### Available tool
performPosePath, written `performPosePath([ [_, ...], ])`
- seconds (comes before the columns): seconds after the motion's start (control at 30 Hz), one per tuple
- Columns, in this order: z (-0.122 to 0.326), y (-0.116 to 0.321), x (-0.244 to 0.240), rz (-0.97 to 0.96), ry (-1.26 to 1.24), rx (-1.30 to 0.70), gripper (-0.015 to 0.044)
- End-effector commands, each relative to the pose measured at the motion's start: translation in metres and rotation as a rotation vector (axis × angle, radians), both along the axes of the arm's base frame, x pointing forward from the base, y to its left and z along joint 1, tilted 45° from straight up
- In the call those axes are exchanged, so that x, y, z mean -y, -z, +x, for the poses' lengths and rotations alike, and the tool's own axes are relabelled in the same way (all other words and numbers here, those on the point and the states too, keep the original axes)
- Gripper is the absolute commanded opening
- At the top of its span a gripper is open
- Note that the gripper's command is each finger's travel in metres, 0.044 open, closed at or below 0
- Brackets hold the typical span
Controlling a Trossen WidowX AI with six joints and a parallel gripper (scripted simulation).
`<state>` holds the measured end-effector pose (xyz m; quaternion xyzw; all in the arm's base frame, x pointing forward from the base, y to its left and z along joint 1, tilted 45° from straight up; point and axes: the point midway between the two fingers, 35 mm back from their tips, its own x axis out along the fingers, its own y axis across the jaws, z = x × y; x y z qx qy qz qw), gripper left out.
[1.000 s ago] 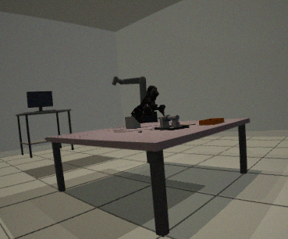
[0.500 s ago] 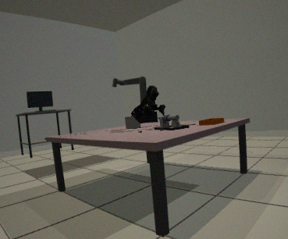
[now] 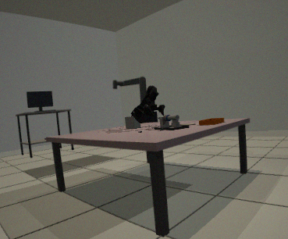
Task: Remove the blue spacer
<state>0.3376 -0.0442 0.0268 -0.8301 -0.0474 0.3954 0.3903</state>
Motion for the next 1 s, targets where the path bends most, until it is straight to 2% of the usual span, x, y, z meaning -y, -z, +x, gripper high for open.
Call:
performPosePath([
  [0.0,-0.001,0.0,-0.001,-0.001,-0.006,0.003,0.044],
  [0.97,0.015,0.013,-0.01,-0.001,-0.007,0.003,0.044],
])
